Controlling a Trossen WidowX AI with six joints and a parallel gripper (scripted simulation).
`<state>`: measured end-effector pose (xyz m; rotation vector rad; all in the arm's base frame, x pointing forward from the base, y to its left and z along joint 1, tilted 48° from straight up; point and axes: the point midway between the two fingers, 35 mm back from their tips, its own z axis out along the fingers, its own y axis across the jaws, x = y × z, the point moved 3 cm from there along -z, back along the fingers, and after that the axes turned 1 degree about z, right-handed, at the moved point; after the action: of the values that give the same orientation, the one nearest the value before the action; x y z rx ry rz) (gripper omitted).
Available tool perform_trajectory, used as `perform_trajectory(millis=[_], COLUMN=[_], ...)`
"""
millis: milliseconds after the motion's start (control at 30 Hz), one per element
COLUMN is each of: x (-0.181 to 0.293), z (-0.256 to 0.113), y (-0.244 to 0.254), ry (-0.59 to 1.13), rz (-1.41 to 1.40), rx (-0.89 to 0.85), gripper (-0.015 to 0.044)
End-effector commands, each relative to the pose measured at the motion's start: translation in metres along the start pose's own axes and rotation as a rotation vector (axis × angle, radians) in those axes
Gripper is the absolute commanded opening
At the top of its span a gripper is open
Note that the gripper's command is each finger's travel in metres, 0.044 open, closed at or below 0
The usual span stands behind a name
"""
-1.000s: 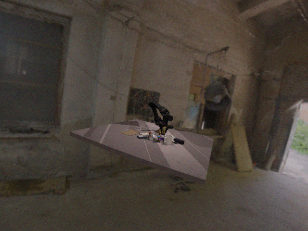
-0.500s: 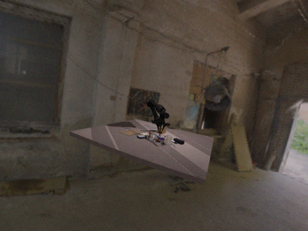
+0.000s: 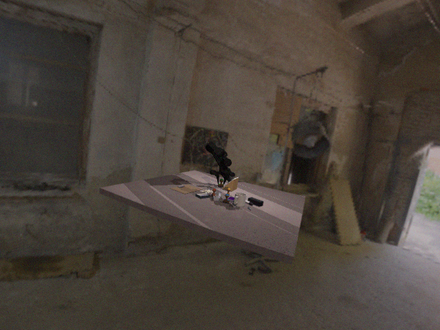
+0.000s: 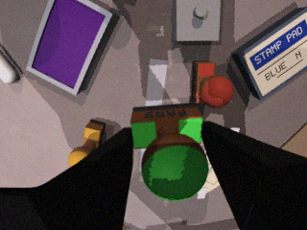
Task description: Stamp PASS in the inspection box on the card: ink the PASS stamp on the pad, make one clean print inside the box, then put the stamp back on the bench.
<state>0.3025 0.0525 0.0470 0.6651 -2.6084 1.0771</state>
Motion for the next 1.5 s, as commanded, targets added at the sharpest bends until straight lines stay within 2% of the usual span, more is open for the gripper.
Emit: perform_trajectory(millis=[0, 1033, 1467], x=[0.012, 0.121, 0.123], z=[0.0, 0.008, 0.014], y=[-0.01, -0.079, -0.08], ry=[0.004, 0.029, 0.029], rz=[-0.097, -0.927, -0.945], rx=[0.004, 0.007, 0.007], gripper=[0.0, 0.0, 0.0])
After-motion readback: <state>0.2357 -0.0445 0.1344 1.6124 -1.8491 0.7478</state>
